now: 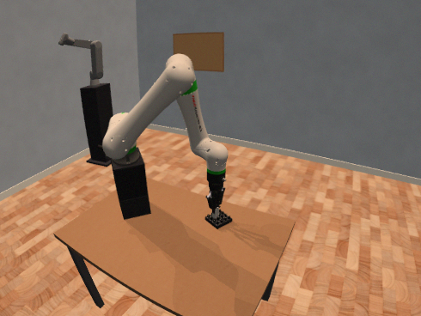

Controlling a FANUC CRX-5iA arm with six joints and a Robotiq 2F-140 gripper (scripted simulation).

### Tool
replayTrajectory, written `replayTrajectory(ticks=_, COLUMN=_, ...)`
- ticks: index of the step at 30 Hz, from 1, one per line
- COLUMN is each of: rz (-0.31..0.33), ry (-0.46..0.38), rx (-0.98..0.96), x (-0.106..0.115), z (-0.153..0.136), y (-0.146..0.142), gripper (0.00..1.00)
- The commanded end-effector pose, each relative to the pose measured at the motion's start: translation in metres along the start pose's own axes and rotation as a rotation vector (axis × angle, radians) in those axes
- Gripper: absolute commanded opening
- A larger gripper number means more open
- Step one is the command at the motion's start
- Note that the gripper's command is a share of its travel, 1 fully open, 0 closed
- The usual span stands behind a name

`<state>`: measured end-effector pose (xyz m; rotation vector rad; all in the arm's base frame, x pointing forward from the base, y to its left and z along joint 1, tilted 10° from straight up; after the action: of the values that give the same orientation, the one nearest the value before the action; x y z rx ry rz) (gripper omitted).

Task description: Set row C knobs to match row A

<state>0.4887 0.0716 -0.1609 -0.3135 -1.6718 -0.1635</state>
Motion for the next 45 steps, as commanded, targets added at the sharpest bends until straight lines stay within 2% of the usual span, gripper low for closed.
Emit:
replayTrajectory(ticks=1, rz=0.003, ry=-0.019, rx=-0.066, x=0.0, z=0.0017, y=0.0003, gripper=0.05)
replayTrajectory(ticks=19, rz=0.002, ry=-0.019, rx=-0.199, x=0.0, z=0.0017, y=0.0003, gripper=0.05)
replayTrajectory(ticks=43, rz=0.002, ry=-0.019, rx=-0.212, x=0.0, z=0.0017, y=0.0003, gripper=0.05)
replayTrajectory(ticks=44, rz=0.002, ry=-0.019, rx=-0.212, x=0.0, z=0.0017, y=0.0003, gripper=0.12)
replayTrajectory(ticks=45, rz=0.002, ry=-0.019, rx=-0.212, x=0.0, z=0.0017, y=0.0003, gripper=0.12)
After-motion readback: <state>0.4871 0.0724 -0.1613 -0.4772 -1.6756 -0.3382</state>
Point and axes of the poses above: the point where the finger pads meet when closed, its own x axis back along the fingers, its own y axis across the jaws, z = x × y, the point moved 9 cm from there along x, back along the fingers, and after that the axes turned 6 degrees about x, right-handed, at the moved point
